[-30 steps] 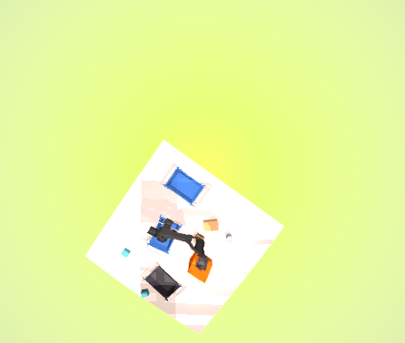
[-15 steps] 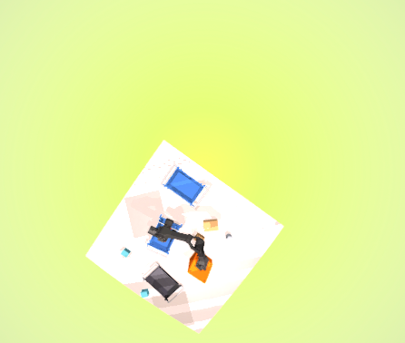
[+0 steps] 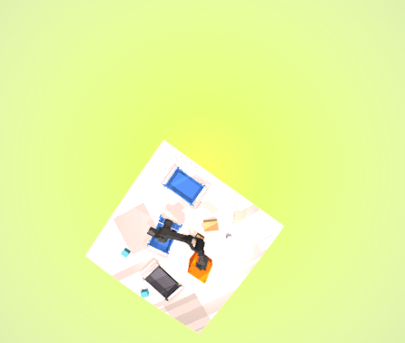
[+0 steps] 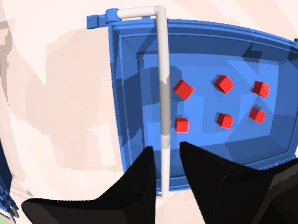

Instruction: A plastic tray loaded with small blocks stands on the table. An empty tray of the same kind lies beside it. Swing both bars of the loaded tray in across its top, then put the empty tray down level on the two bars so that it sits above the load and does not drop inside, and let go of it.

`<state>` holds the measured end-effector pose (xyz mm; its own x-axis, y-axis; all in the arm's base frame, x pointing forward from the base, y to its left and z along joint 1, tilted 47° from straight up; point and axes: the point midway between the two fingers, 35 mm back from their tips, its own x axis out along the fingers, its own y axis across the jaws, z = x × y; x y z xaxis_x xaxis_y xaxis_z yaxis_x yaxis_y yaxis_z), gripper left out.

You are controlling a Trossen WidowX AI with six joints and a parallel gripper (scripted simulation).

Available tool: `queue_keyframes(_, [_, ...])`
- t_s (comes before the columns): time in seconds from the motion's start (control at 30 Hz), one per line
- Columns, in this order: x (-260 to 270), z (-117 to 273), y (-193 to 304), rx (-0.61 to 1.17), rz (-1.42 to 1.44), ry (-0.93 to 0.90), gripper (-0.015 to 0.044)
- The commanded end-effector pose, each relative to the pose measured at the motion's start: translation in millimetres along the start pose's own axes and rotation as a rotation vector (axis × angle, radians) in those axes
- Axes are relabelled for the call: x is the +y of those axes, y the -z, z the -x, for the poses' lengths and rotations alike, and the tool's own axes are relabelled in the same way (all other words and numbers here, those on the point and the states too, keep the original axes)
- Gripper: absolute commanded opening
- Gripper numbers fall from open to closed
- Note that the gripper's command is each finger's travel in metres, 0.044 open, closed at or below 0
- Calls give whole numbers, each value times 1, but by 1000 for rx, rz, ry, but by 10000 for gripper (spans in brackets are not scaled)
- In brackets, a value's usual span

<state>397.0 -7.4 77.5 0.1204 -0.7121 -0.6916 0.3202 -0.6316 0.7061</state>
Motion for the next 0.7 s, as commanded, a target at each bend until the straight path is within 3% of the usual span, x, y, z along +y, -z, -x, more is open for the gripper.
queue_keyframes(0.0, [-22, -3, 7, -6, 248, 11, 86])
queue_keyframes(0.4, [-147, 3, 30, 29, 1694, 24, 86])
queue_keyframes(0.67, [-199, 3, 28, 33, 2291, 18, 86])
